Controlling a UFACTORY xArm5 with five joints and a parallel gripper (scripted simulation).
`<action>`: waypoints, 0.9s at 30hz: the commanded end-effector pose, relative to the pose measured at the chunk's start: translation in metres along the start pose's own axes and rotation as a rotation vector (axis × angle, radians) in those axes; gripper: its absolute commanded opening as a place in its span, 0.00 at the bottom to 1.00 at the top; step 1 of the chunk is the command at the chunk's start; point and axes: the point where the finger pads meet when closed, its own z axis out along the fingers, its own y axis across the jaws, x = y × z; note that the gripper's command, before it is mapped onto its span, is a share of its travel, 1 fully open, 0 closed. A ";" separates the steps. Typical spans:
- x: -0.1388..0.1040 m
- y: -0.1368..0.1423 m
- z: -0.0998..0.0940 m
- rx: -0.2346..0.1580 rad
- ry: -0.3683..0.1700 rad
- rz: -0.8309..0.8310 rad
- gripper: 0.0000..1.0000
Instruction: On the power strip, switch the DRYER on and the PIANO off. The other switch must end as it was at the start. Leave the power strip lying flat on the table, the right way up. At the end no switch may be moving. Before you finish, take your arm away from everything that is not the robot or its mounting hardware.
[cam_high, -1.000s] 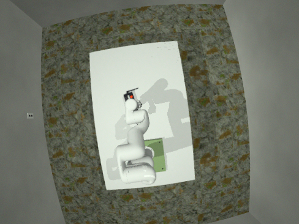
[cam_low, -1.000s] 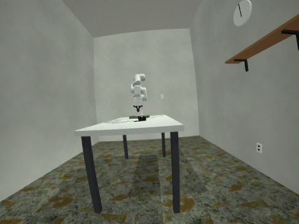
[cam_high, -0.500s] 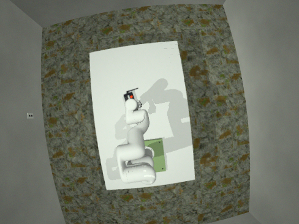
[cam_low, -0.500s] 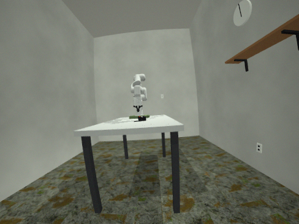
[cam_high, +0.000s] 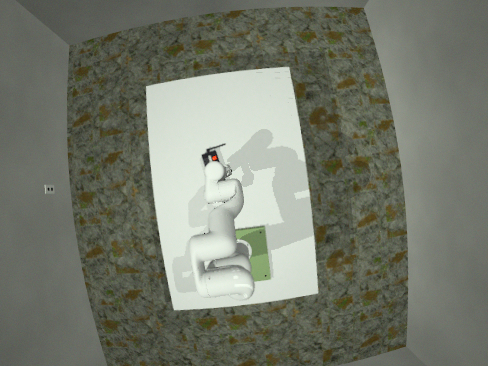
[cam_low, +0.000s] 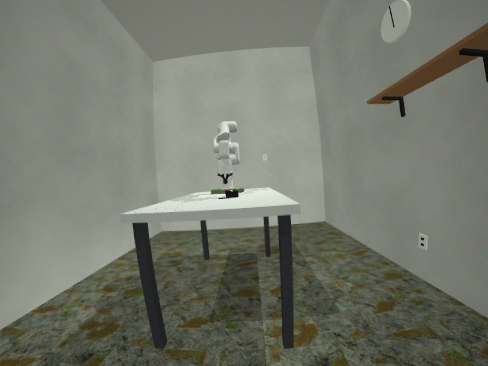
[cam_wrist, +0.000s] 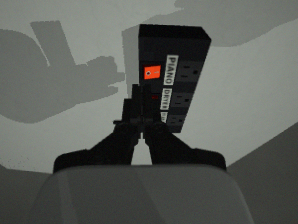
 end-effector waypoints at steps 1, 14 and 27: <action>-0.001 0.000 0.004 0.000 -0.003 0.000 0.00; -0.001 0.000 0.018 0.000 -0.003 0.000 0.00; -0.001 0.001 0.031 0.000 -0.003 0.000 0.00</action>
